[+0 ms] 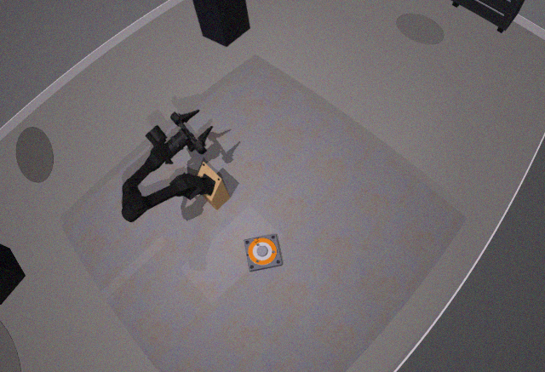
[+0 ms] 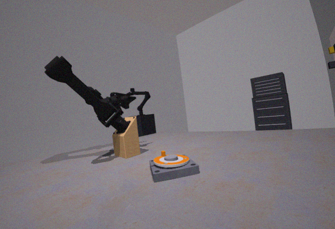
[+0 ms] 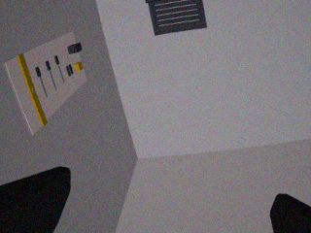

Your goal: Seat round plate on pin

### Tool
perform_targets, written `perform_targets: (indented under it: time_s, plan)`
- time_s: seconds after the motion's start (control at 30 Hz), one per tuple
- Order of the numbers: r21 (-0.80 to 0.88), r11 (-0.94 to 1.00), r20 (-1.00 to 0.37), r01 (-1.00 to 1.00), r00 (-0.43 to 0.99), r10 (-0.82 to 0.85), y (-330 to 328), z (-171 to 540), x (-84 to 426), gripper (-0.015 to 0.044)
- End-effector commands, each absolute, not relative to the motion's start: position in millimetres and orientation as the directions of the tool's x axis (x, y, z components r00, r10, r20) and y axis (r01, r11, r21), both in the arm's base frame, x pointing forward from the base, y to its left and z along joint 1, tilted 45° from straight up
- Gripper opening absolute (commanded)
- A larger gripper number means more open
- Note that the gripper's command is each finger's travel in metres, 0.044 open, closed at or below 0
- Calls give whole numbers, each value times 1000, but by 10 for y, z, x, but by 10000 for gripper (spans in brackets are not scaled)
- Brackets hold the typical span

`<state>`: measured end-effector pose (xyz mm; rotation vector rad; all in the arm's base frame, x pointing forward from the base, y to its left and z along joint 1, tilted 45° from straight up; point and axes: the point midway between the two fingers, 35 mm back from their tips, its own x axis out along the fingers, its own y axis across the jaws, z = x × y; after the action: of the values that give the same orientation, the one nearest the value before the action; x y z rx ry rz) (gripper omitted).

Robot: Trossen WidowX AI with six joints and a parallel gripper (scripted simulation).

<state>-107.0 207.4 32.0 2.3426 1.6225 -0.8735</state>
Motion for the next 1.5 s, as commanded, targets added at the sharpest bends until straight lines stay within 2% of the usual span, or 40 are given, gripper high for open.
perform_targets:
  time_s: [0.0,0.23,0.3,0.47,0.67,0.77,0.83,0.93,1.03,1.1,1.27,1.37,1.47]
  plan:
    - [-195,-407,-549,893,244,800,2080,317,-1057,374]
    - [-324,-712,-597,622,449,664,2325,276,-545,190]
    - [-340,-737,-612,584,458,645,2352,272,-504,137]
    - [-426,-870,-650,248,585,485,2466,246,-29,6]
    - [-477,-876,-669,-73,677,308,2445,228,477,0]
    - [-510,-816,-679,-273,710,187,2383,214,790,0]
    - [-505,-805,-686,-312,711,155,2353,198,859,0]
    - [-500,-726,-706,-472,708,26,2218,147,1136,0]
    - [-505,-601,-721,-619,686,-101,2056,107,1400,0]
    - [-508,-565,-723,-650,678,-130,2013,100,1464,0]
    - [-532,-257,-737,-807,591,-328,1641,53,1884,0]
    - [-554,-134,-737,-822,558,-381,1518,45,2005,0]
    - [-593,92,-735,-800,491,-467,1262,24,2208,0]
